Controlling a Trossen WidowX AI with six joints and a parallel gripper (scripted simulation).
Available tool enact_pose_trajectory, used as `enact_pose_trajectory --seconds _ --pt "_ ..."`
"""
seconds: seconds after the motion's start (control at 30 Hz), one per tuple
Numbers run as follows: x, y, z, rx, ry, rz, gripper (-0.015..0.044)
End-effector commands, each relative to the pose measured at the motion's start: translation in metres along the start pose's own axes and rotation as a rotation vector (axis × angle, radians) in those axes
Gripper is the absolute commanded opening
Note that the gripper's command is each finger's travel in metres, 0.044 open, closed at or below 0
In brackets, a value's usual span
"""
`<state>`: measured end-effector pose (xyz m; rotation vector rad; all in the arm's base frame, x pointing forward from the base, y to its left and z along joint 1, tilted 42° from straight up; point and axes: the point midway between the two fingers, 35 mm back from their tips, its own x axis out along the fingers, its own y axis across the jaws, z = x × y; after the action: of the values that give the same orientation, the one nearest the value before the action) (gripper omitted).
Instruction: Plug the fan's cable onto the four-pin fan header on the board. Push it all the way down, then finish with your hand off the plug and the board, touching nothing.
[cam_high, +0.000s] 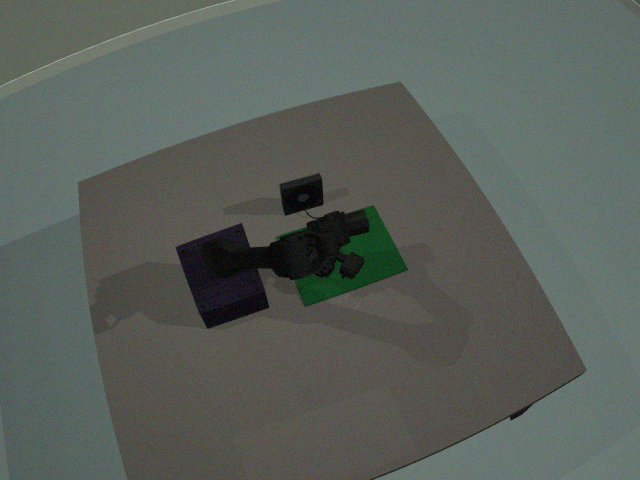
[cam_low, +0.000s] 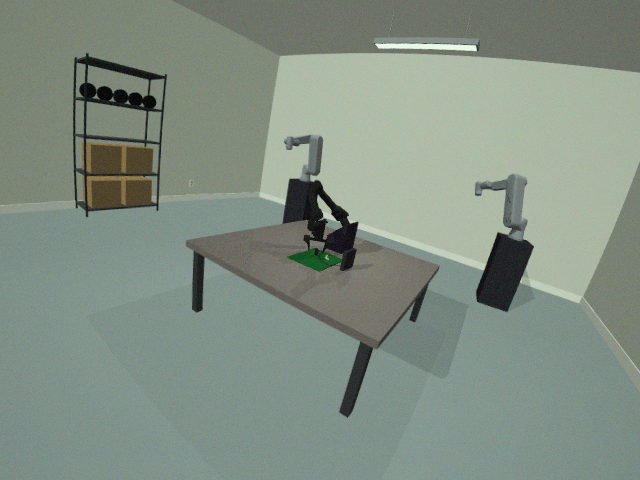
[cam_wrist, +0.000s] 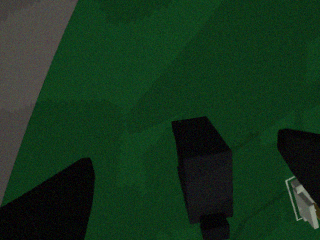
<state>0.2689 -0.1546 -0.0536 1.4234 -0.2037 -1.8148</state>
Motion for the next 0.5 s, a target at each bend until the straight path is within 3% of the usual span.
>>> enact_pose_trajectory --seconds 0.0,0.27,0.47 --pt "0.0043 -0.0042 0.0026 -0.014 -0.009 -0.008 0.0440" --pt "0.0043 -0.0042 0.0026 -0.014 -0.009 -0.008 0.0440" --pt "0.0030 -0.0020 0.0015 -0.004 -0.005 -0.004 0.0282"
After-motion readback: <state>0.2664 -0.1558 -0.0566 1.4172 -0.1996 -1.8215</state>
